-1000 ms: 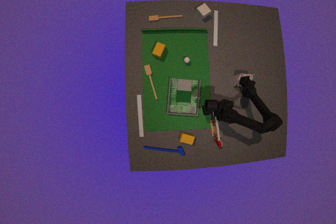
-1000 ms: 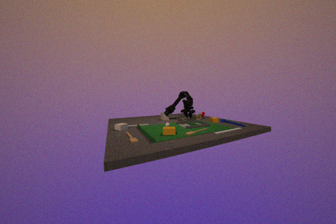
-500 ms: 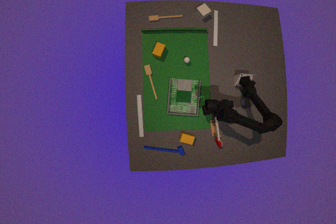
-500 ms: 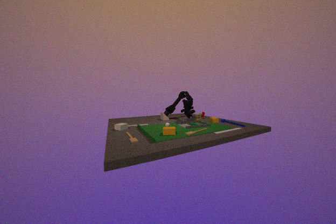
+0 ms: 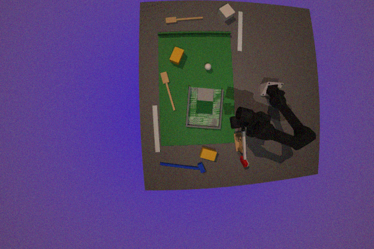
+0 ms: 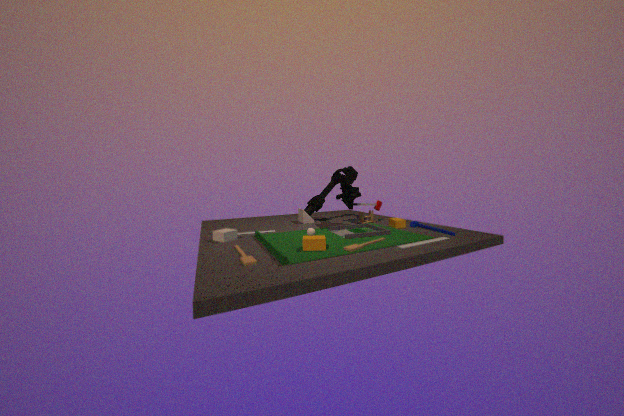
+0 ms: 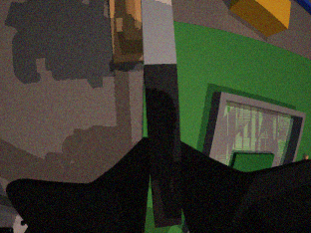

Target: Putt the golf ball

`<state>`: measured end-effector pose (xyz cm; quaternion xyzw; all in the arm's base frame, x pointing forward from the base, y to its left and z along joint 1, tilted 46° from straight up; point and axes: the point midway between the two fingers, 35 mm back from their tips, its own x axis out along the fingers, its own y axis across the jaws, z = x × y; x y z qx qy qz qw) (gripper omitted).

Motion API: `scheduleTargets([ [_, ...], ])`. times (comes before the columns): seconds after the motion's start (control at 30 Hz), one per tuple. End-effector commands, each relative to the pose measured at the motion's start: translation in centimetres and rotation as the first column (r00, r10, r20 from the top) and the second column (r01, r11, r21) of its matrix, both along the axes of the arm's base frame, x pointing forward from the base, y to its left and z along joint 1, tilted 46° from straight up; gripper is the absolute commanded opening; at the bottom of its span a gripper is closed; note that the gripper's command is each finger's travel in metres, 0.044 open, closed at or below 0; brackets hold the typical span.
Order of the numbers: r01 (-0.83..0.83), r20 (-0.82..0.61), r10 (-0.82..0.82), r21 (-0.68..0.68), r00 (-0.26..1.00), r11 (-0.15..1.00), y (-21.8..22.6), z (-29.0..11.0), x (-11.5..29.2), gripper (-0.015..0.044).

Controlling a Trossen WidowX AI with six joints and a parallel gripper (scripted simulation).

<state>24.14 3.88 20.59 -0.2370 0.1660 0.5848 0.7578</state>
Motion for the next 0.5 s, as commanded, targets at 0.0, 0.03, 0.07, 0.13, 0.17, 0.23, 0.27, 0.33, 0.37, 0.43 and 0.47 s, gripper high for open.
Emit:
scheduleTargets([
  [0.0, 0.038, 0.014, -0.038, -0.014, 0.999, 0.999, -1.2, 1.7, -0.8, 0.0],
  [0.03, 0.048, 0.014, -0.047, -0.016, 0.999, 0.999, -1.5, 2.1, -1.0, 0.0],
  [0.07, 0.055, 0.015, -0.055, -0.018, 0.998, 0.998, -1.7, 2.4, -1.2, 0.0],
  [0.13, 0.062, 0.015, -0.061, -0.02, 0.998, 0.998, -1.9, 2.6, -1.4, 0.0],
  [0.17, 0.062, 0.015, -0.061, -0.02, 0.998, 0.998, -1.9, 2.6, -1.4, 0.0],
  [0.23, 0.063, -0.01, -0.064, -0.015, 0.998, 0.998, -1.9, 1.8, -0.8, 0.0],
  [0.27, 0.078, -0.028, -0.079, -0.017, 0.997, 0.997, -2.3, 1.5, -0.6, 0.0],
  [0.33, 0.114, -0.074, -0.115, -0.021, 0.991, 0.993, -3.3, 0.9, -0.2, 0.0],
  [0.37, 0.131, -0.097, -0.133, -0.023, 0.986, 0.991, -3.8, 0.6, 0.0, 0.0],
  [0.43, 0.167, -0.141, -0.169, -0.029, 0.975, 0.986, -4.8, 0.0, 0.4, 0.0],
  [0.47, 0.184, -0.164, -0.187, -0.032, 0.969, 0.982, -5.3, -0.3, 0.6, 0.0],
])
